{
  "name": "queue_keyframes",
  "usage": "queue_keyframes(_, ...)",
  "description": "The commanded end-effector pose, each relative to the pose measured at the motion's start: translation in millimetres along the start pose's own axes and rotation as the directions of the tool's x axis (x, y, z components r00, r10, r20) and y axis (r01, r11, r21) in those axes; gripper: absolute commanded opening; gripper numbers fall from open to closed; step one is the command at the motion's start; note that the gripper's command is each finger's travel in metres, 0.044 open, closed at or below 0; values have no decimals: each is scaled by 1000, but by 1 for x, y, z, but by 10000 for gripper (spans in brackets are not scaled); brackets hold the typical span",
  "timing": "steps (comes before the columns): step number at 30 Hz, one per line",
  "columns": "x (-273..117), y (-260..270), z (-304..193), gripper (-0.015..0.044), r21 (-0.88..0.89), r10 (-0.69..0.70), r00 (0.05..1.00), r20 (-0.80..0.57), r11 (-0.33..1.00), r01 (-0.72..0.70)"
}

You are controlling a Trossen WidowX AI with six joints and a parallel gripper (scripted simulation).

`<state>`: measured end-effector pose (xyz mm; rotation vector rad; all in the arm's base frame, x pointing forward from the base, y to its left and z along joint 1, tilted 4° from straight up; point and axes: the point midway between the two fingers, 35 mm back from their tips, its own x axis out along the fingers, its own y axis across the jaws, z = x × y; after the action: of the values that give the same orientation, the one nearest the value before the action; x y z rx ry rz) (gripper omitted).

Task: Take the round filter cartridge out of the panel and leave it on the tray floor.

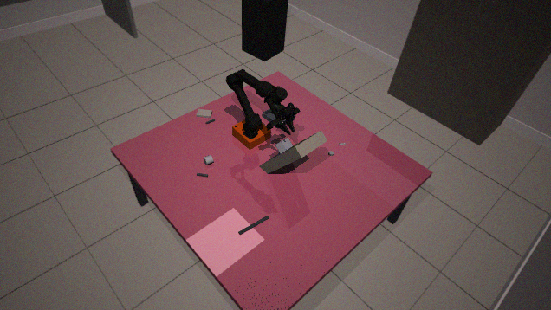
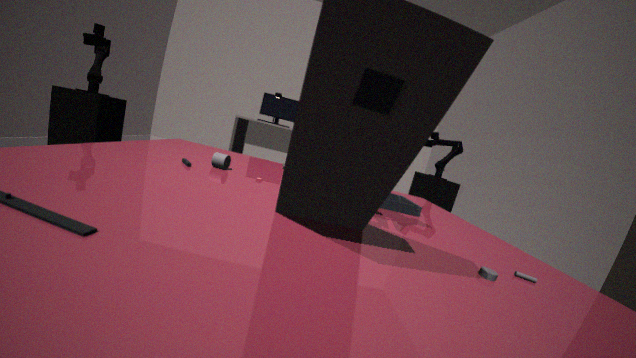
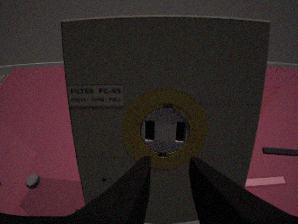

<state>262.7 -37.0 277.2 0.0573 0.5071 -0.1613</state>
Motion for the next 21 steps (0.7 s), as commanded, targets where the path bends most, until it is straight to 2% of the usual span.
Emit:
queue_keyframes(1, -1, 0, -4, 112, 6, 2, 1000, -9, 1000, -2)
queue_keyframes(21, 28, 0, -2, 112, 6, 2, 1000, -7, 1000, -2)
